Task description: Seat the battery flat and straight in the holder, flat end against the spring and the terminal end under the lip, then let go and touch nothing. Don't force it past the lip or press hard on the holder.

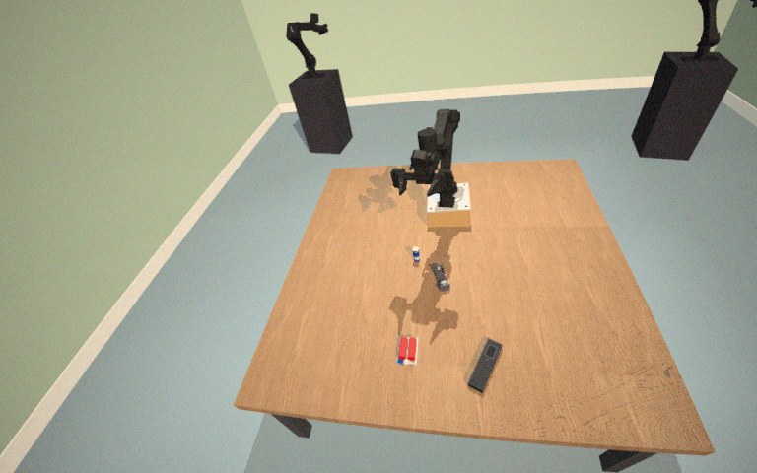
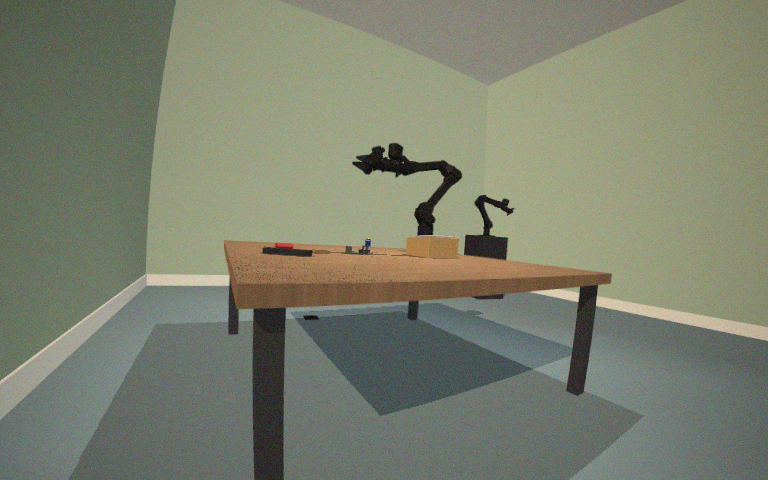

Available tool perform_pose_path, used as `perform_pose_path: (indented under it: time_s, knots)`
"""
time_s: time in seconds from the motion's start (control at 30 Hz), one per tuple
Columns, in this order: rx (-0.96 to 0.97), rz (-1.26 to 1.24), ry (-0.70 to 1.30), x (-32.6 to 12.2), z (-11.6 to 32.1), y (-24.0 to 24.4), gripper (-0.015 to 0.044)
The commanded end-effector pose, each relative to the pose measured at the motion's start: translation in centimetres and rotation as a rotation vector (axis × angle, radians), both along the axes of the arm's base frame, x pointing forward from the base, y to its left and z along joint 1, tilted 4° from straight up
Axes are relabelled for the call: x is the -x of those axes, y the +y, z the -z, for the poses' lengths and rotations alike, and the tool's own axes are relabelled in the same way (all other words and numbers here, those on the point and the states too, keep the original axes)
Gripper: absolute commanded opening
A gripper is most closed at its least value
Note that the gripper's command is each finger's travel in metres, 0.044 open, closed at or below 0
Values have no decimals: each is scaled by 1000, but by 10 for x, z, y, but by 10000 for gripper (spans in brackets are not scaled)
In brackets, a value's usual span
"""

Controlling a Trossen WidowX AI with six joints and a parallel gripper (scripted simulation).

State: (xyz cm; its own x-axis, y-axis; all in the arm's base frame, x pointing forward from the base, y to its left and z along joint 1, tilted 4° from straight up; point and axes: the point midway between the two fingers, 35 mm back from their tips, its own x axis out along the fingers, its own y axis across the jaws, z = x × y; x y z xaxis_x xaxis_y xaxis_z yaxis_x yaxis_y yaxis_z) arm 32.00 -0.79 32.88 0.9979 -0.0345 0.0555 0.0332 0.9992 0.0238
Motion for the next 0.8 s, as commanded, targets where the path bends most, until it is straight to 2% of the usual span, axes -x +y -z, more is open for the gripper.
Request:
perform_pose_path:
  time_s: [0.0, 0.07, 0.23, 0.37, 0.47, 0.53, 0.77]
  knots:
    - [3, 1, 18, -2, 4, 0, 374]
    - [25, 9, 162, -13, 33, -3, 321]
    - [110, 3, 729, -17, 148, -11, 190]
    - [165, -46, 1178, 17, 219, -16, 85]
    - [191, -108, 1495, 54, 251, -18, 6]
    - [197, -129, 1586, 66, 257, -18, 0]
    - [197, -130, 1590, 66, 258, -18, 0]
